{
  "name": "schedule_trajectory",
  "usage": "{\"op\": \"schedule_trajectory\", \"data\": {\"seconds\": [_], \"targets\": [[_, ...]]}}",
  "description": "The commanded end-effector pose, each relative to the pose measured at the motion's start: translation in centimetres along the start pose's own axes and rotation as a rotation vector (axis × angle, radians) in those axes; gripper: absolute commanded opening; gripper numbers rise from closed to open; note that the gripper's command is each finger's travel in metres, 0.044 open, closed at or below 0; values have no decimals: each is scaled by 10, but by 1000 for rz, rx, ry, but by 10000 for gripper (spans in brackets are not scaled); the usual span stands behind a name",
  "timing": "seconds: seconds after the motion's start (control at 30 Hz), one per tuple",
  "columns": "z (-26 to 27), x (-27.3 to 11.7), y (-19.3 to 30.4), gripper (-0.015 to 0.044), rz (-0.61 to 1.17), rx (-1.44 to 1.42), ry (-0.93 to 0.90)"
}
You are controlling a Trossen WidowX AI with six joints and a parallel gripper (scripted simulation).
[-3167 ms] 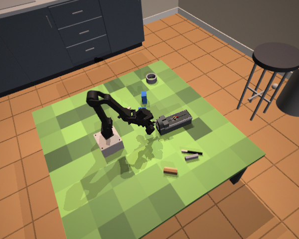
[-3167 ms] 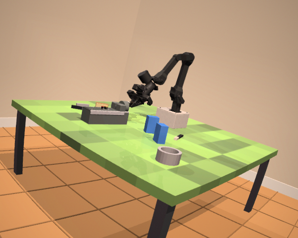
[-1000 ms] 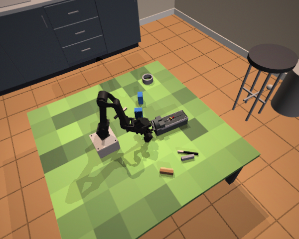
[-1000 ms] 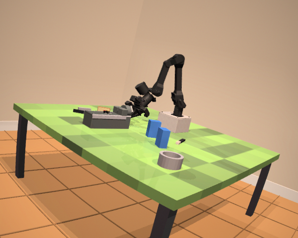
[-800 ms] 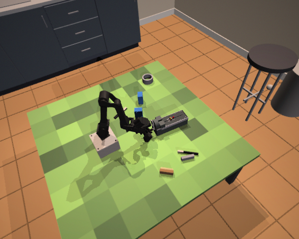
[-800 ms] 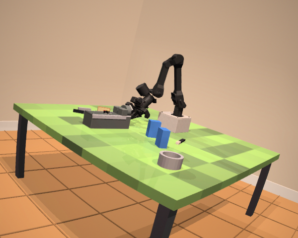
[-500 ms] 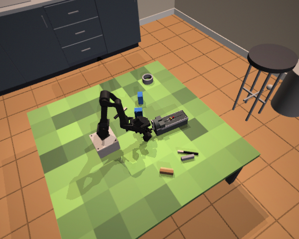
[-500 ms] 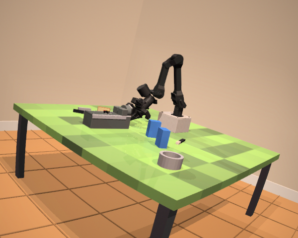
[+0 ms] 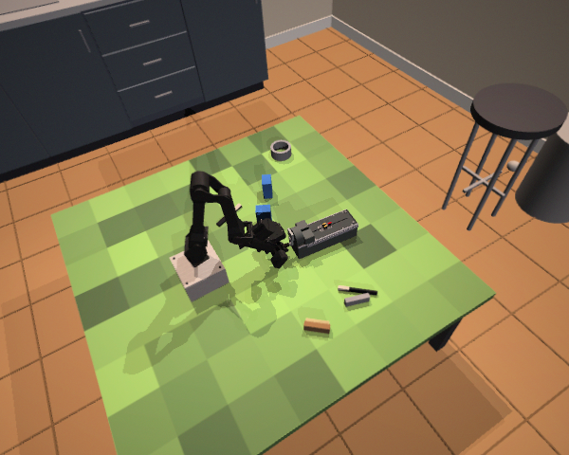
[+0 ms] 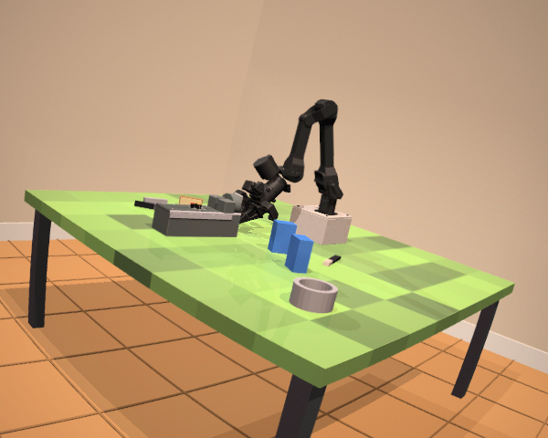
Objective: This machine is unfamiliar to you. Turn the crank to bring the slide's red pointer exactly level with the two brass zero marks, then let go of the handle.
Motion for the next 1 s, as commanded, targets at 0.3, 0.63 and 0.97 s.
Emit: {"op": "schedule_trajectory", "data": {"seconds": [0.3,0.63,0.97], "targets": [[9,-1,-3,0,-2,-5,-27],[15,-3,-6,0,-2,-5,-28],[22,-8,-12,0,-2,-4,-28]]}}
Point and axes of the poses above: the point midway between the two fingers, 35 mm back from their tips, its own x axis out along the fingers, its own z axis across the jaws, y = z × x, the point moved 10 cm from there along -x, back along the fingers, and after that the axes turned 10 degrees about -x, right-handed, at the moved point
